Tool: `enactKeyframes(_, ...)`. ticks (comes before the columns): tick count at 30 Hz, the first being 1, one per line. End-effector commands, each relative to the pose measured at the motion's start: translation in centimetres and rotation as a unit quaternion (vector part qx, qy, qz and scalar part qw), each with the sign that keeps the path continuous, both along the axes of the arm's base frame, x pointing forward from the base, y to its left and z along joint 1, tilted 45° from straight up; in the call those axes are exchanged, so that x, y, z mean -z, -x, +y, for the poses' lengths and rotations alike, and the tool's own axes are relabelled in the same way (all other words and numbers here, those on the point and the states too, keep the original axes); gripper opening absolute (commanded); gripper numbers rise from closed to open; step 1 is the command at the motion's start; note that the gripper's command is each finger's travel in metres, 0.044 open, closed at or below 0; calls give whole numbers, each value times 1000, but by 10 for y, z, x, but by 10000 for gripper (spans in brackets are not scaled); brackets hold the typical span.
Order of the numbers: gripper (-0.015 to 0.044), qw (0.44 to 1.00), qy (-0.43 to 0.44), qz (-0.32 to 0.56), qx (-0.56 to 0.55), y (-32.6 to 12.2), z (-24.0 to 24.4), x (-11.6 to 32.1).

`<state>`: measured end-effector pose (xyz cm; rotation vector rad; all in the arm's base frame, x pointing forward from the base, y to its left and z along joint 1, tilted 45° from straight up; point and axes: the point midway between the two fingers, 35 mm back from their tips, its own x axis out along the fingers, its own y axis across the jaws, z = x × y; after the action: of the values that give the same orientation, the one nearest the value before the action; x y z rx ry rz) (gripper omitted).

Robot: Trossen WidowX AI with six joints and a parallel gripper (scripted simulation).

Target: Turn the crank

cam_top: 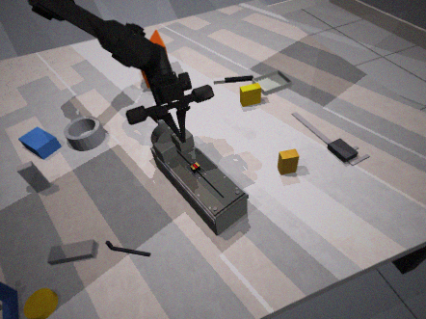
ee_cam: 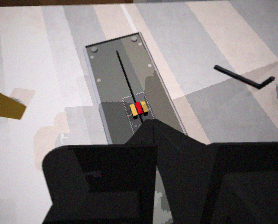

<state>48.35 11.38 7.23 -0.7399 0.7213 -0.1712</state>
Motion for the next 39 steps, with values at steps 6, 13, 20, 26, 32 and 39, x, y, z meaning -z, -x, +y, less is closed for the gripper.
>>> enactKeyframes(6,0,1000,0,0,0,0,0,0)
enactKeyframes(13,184,1000,0,0,0,0,0,0)
enactKeyframes(20,368,1000,0,0,0,0,0,0)
enactKeyframes(26,387,1000,0,0,0,0,0,0)
enactKeyframes(32,230,1000,0,0,0,0,0,0)
enactKeyframes(39,46,1000,0,0,0,0,0,0)
